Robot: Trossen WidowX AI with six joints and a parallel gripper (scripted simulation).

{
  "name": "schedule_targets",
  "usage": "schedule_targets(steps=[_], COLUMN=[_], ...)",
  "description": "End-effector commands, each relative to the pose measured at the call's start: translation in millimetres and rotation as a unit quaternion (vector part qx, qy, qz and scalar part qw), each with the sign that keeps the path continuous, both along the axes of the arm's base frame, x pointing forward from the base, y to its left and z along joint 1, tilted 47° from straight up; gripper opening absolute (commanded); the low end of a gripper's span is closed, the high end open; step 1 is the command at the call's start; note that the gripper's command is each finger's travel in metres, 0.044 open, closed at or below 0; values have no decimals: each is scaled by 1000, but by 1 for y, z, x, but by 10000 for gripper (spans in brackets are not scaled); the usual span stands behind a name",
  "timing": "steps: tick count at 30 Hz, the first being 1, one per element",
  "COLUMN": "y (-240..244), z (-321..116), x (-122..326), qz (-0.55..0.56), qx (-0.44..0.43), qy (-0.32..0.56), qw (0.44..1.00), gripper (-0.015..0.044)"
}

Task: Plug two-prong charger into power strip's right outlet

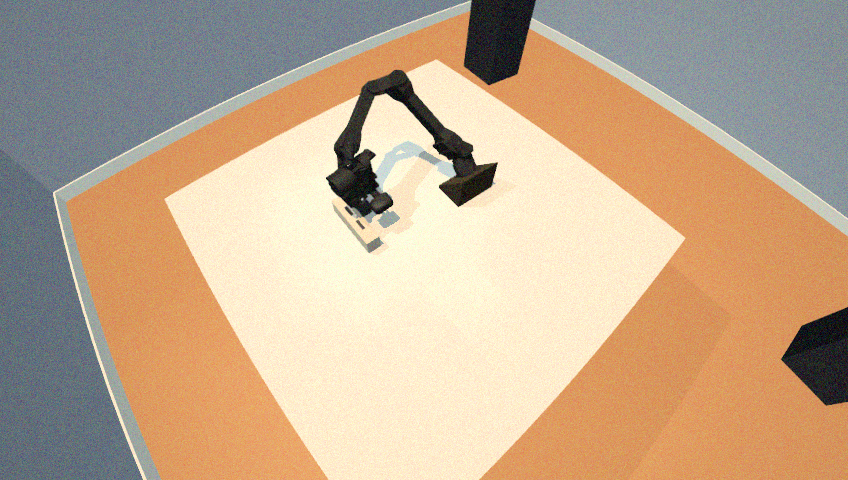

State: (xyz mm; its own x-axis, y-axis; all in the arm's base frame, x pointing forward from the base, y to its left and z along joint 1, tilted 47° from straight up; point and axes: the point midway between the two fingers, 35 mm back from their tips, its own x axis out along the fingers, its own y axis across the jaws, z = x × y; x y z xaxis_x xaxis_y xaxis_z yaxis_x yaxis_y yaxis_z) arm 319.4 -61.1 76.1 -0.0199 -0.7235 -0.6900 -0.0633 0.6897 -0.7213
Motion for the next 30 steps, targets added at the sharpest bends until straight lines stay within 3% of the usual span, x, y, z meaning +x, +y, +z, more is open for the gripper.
schedule_targets(steps=[1,30], y=[-1,1], z=[0,1], x=[-5,-28], qz=[-1,15], qx=[-2,2], qy=[-2,-13], qw=[1000,1000], gripper=[440,440])
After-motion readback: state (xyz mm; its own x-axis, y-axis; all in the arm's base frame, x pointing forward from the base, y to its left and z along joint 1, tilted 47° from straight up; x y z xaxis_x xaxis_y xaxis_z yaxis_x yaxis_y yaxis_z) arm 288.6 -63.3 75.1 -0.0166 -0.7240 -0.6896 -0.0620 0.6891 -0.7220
